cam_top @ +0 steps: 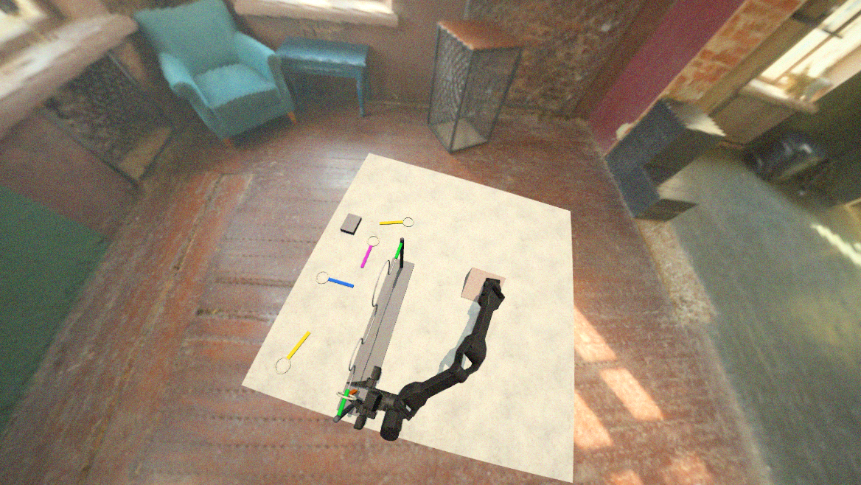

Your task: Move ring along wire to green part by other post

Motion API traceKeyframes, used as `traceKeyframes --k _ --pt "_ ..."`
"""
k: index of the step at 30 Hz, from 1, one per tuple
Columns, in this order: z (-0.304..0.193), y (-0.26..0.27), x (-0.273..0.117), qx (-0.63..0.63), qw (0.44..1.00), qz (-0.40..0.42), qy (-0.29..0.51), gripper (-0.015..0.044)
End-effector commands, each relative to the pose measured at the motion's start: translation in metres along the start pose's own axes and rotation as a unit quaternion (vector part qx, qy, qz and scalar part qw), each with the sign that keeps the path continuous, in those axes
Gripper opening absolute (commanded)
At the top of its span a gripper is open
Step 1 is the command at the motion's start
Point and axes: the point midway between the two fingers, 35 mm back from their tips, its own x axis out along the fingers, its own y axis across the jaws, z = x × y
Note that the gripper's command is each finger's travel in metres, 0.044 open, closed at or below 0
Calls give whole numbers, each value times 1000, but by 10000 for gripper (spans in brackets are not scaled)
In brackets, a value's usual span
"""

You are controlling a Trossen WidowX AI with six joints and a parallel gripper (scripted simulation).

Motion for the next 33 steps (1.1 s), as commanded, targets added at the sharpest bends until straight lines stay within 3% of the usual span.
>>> traceKeyframes --k 1,15,27,33 --pt "-2 0 2 2 1000 1 2 160" --pt "-2 0 2 2 1000 1 2 160" --pt "-1 0 2 0 1000 0 0 -150" --pt "0 0 2 0 1000 0 0 -150"
